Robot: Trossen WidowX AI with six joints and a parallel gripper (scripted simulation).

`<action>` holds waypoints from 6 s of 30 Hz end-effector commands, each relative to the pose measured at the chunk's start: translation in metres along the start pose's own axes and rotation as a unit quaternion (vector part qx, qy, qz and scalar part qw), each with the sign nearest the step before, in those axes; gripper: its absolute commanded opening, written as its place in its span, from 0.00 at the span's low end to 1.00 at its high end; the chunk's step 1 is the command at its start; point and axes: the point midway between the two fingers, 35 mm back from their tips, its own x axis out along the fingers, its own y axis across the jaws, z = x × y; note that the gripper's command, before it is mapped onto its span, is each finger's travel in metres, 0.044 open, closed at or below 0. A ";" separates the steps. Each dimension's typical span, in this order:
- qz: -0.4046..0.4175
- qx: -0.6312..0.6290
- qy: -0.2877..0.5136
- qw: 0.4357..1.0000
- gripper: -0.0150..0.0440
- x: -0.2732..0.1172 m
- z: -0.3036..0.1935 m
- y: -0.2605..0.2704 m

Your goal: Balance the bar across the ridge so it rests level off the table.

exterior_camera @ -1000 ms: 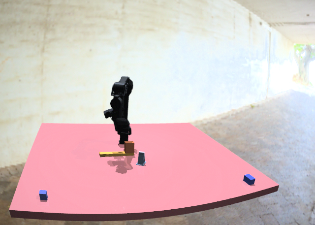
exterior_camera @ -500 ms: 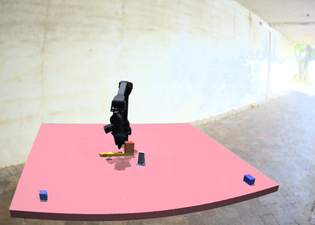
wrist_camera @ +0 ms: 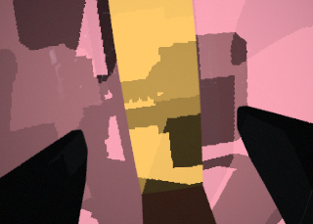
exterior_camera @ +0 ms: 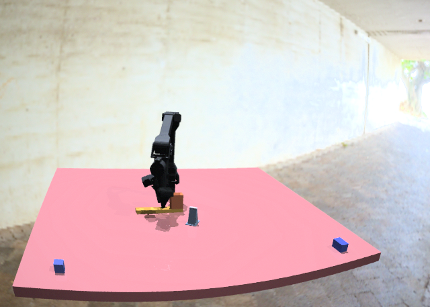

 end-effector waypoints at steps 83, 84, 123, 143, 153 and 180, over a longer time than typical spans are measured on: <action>-0.003 0.002 0.004 1.000 0.25 -0.080 0.000 0.002; -0.003 0.002 0.004 1.000 0.25 -0.083 0.000 0.002; 0.003 -0.328 0.006 0.945 0.25 -0.106 -0.038 0.101; 0.007 -0.472 0.006 0.881 0.25 -0.102 -0.080 0.158; 0.007 -0.473 0.006 0.881 0.25 -0.092 -0.082 0.160; 0.007 -0.473 0.006 0.881 0.25 -0.059 -0.083 0.160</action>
